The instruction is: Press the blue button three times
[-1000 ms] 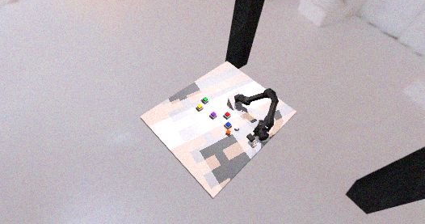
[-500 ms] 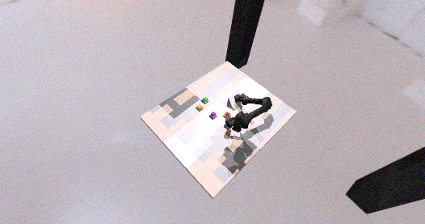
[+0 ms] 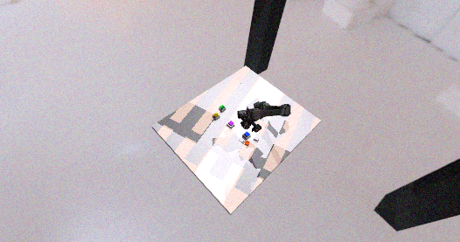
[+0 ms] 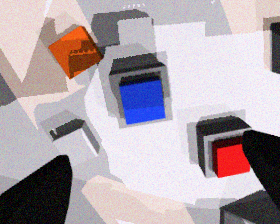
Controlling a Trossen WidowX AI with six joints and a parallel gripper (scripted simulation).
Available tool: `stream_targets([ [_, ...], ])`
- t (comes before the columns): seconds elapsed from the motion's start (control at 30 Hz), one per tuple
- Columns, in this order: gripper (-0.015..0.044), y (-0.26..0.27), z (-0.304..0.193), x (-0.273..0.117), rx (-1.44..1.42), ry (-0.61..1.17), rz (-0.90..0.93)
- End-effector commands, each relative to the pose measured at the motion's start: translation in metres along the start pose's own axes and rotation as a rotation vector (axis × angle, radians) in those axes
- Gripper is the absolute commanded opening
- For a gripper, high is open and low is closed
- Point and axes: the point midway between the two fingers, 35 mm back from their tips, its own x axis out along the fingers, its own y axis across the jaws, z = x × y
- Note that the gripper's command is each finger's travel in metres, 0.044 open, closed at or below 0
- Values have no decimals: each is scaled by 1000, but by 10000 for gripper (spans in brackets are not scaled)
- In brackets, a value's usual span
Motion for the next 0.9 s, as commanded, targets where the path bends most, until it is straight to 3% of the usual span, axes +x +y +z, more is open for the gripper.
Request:
stream_targets([
  [0.0,295,1,0,34,-27,16,-8],
  [0.1,216,2,-2,56,-52,22,-12],
  [0.37,20,2,-2,56,-52,22,-12],
  [0.87,20,2,-2,68,-53,22,-13],
])
